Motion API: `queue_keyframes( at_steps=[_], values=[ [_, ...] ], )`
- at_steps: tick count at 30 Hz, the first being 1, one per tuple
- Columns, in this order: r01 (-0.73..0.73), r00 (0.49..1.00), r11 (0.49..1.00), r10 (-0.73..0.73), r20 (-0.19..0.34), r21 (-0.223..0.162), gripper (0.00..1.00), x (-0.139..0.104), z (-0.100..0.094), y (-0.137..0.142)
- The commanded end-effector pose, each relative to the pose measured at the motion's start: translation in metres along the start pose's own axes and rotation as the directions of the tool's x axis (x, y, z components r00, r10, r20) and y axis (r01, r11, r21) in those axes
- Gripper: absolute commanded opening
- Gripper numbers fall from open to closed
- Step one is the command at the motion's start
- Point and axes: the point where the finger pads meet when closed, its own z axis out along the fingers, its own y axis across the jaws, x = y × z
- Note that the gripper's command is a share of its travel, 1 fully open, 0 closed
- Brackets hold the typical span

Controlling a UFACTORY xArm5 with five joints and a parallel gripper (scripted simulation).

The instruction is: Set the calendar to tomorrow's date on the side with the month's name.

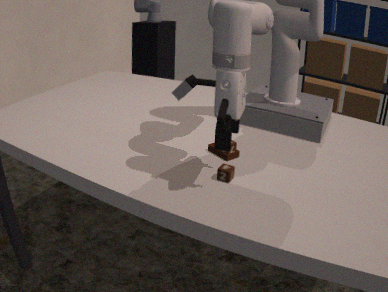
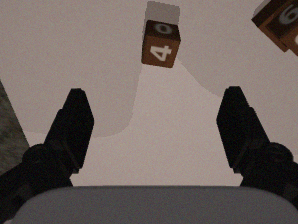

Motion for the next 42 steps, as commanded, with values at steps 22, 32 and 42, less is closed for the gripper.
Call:
queue_keyframes(
  at_steps=[22, 32, 42],
  values=[
    [-0.204, 0.979, 0.979, 0.204, 0.0, 0.007, 0.47, -0.0011, -0.002, 0.0056],
    [-0.204, 0.979, 0.979, 0.204, 0.0, 0.007, 0.47, -0.0011, -0.002, 0.0056],
    [-0.204, 0.979, 0.979, 0.204, 0.0, 0.007, 0.47, -0.0011, -0.002, 0.0056]
  ],
)
